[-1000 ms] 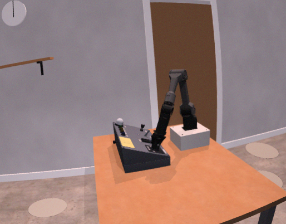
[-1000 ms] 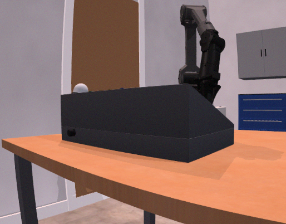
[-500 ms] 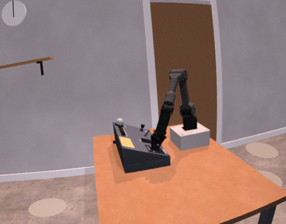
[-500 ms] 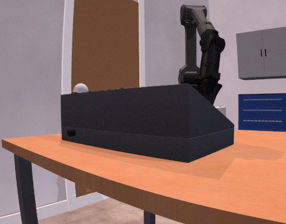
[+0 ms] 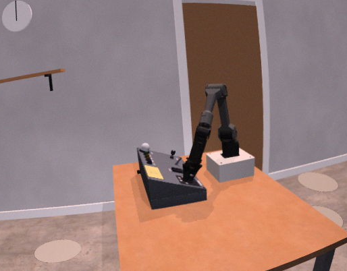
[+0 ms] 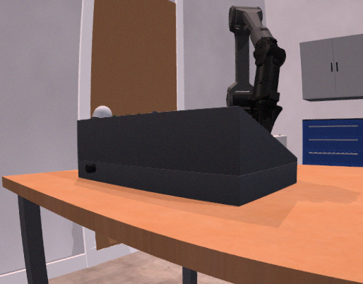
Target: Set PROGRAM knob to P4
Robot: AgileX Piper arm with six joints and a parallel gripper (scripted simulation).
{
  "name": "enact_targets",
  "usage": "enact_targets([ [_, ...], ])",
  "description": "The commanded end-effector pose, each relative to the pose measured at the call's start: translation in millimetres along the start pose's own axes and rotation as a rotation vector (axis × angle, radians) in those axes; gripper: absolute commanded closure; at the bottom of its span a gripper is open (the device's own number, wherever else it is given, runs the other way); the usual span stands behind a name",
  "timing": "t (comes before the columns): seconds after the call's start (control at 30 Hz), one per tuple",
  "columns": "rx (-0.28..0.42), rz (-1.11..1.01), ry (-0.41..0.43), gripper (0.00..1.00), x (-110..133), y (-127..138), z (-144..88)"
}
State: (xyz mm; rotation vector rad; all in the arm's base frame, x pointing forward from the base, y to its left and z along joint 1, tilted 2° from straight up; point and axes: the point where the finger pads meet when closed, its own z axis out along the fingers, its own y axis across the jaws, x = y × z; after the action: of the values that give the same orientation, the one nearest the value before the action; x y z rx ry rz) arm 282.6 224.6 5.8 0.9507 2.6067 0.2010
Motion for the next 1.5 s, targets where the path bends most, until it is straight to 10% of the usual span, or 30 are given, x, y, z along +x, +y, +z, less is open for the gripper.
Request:
enact_targets([
  [0.0,-0.001,0.001,0.000,0.06,0.0,0.3,-1.6],
  [0.77,-0.001,0.001,0.000,0.06,0.0,0.2,-144.0],
  [1.47,-0.001,0.001,0.000,0.00,0.0,0.2,-152.1],
])
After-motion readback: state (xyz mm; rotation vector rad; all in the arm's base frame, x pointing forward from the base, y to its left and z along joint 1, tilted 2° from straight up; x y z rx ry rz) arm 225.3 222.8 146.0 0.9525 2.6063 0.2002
